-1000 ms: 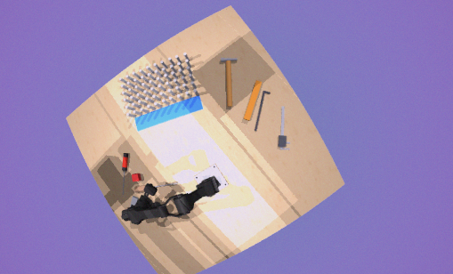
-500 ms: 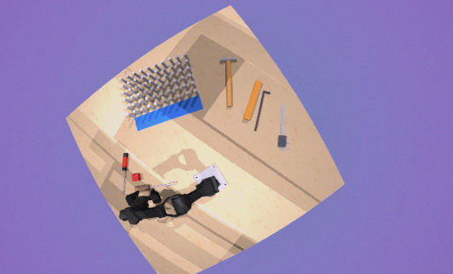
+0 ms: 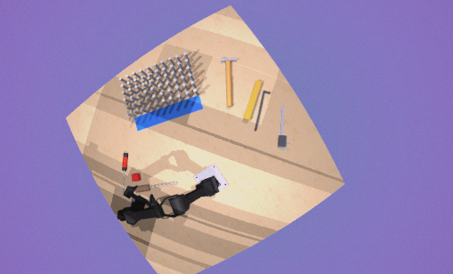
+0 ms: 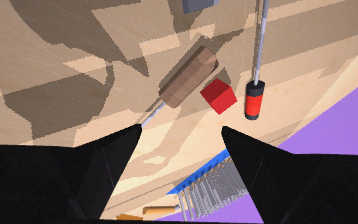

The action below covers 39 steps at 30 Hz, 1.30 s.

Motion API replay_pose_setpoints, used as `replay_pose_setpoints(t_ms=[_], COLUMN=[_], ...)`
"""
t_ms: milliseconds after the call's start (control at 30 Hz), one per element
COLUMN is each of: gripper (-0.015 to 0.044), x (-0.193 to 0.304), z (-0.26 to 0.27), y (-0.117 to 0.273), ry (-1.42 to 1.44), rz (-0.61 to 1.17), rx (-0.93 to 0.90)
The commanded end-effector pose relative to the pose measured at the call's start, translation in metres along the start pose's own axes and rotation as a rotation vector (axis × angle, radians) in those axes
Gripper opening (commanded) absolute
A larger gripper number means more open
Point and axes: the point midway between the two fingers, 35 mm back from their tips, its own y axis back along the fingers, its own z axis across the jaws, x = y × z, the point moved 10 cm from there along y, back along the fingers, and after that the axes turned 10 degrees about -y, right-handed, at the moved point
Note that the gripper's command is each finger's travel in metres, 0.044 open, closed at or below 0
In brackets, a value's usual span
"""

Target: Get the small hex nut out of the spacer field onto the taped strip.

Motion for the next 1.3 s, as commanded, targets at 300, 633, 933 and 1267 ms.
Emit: replay_pose_setpoints(t_ms=[300, 633, 933, 1267], gripper=[0.044, 0.0387, 0.028, 0.028], x=[-0.0085, -0.0085, -0.0085, -0.0104], z=[-0.0061, -0.0061, -0.0061, -0.0044], y=[-0.0011, -0.0011, -0.0011, -0.0063], ry=[-0.754, -0.754, -0.754, -0.754], rz=[0.008, 0.008, 0.008, 0.008], rx=[0.006, 0.006, 0.006, 0.006])
